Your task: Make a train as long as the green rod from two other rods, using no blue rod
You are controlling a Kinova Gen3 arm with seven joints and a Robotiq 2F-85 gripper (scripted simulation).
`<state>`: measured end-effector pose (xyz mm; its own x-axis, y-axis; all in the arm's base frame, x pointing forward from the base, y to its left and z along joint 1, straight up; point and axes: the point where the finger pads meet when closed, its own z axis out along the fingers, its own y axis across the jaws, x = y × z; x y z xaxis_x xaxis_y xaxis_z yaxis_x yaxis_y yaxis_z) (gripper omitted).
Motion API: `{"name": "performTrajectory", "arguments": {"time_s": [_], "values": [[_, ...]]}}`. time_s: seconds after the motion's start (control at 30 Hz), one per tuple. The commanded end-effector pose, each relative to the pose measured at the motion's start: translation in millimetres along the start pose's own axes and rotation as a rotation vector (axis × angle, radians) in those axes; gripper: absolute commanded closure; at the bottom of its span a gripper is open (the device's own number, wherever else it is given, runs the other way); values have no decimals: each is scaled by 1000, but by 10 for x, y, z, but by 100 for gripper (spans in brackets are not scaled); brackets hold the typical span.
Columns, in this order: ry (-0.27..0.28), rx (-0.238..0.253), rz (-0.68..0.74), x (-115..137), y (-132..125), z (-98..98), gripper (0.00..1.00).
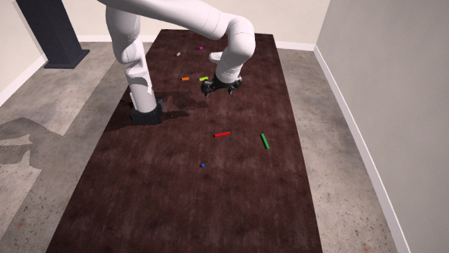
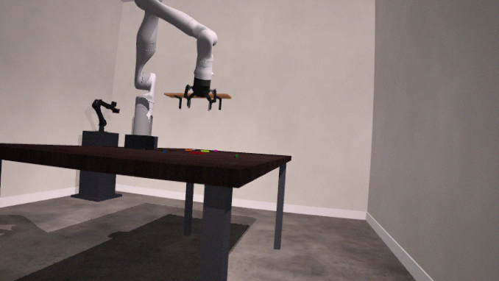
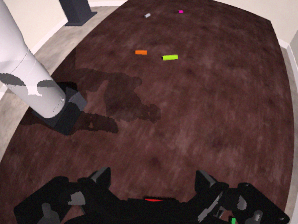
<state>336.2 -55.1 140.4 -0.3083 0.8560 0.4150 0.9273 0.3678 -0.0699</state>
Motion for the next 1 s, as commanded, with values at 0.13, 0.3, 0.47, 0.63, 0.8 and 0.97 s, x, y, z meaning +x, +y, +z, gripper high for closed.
{"name": "performTrajectory", "arguments": {"time_s": [0.13, 0.3, 0.47, 0.63, 0.8, 0.97], "values": [[-9, 1, -25, 23, 44, -13, 0], [-33, 8, -91, 22, 95, -36, 0], [-33, 8, -91, 22, 95, -36, 0], [-58, 16, -157, 22, 149, -60, 0], [-82, 24, -224, 24, 205, -85, 0], [-82, 24, -224, 24, 205, -85, 0]]}}
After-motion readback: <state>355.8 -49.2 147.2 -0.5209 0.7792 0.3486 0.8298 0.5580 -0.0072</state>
